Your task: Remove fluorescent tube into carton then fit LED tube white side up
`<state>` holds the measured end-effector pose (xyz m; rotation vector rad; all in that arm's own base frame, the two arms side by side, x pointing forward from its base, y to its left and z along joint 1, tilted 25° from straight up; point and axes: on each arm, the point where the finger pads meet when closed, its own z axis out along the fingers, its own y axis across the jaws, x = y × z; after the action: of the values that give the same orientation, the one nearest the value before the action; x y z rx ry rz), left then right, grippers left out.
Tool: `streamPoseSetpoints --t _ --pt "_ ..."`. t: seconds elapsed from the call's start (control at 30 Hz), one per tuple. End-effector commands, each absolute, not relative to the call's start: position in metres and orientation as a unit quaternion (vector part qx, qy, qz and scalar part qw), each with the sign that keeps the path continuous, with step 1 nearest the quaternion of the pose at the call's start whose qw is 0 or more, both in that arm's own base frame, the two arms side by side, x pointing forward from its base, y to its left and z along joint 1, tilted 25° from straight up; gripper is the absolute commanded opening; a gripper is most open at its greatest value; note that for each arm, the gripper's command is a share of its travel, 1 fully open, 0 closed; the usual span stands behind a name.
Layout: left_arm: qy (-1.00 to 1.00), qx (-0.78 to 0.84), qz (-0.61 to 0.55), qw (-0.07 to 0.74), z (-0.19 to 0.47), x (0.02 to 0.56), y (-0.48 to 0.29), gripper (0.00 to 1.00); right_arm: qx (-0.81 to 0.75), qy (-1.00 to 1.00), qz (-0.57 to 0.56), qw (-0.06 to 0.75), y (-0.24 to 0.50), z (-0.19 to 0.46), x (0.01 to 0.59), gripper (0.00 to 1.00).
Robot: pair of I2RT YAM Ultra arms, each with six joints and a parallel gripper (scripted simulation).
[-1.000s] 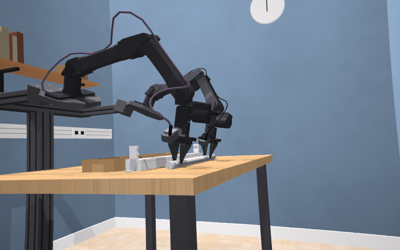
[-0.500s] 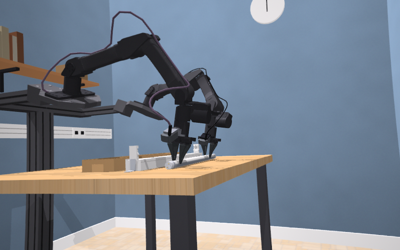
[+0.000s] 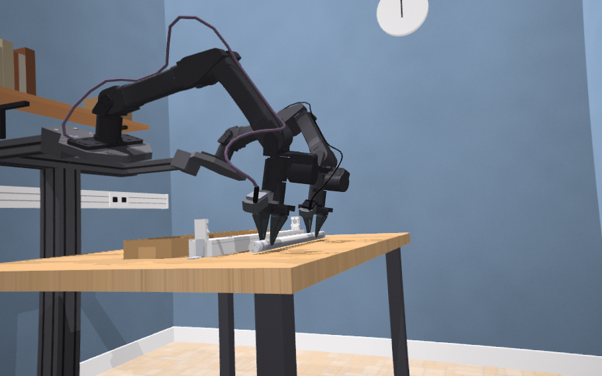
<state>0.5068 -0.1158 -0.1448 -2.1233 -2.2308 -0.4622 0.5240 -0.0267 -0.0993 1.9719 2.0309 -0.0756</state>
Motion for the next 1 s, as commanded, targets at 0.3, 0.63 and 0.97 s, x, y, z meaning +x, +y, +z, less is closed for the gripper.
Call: streamPoseSetpoints --t 0.3,0.63,0.97 --pt "-0.71 -0.688 -0.148 0.011 -0.13 0.504 -0.128 0.11 0.685 0.709 -0.022 0.166 -0.02 -0.078 0.527 0.11" --pt "-0.706 -0.693 -0.142 0.019 -0.129 0.495 -0.128 0.11 0.685 0.709 -0.024 0.164 -0.018 -0.074 0.523 0.11" --pt "-0.71 -0.69 -0.141 0.019 -0.127 0.493 -0.129 0.11 0.685 0.709 -0.023 0.165 -0.017 -0.071 0.523 0.11"
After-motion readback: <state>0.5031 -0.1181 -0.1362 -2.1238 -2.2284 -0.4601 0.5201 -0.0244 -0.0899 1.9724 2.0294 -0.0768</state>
